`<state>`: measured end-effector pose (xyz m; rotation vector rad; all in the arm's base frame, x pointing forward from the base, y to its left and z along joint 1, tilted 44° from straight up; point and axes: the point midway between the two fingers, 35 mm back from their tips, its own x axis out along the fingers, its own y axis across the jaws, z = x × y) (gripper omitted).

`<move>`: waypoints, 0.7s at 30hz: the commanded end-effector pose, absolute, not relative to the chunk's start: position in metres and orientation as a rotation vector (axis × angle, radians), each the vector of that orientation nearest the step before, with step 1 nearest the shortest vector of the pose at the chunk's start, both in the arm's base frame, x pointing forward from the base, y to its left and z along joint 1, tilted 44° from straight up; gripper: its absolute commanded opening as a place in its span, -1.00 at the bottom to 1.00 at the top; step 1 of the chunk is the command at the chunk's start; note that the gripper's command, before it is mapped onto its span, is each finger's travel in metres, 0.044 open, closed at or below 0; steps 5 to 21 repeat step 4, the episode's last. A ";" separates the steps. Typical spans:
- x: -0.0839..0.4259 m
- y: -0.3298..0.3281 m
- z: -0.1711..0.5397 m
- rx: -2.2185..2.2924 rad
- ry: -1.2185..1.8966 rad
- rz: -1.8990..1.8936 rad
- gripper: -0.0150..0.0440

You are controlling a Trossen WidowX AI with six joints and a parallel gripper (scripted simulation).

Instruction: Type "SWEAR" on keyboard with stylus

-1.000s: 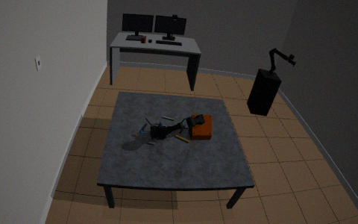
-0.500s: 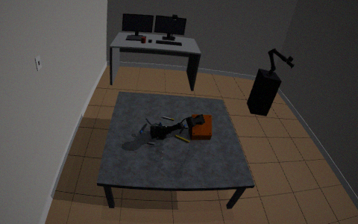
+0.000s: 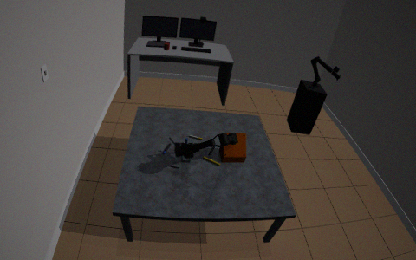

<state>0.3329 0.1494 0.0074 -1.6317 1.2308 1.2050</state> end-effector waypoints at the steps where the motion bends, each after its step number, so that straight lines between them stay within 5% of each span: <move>1: 0.333 0.149 0.007 -1.630 1.232 1.203 -0.22; 21: 0.333 0.149 0.007 -1.630 1.232 1.203 -0.22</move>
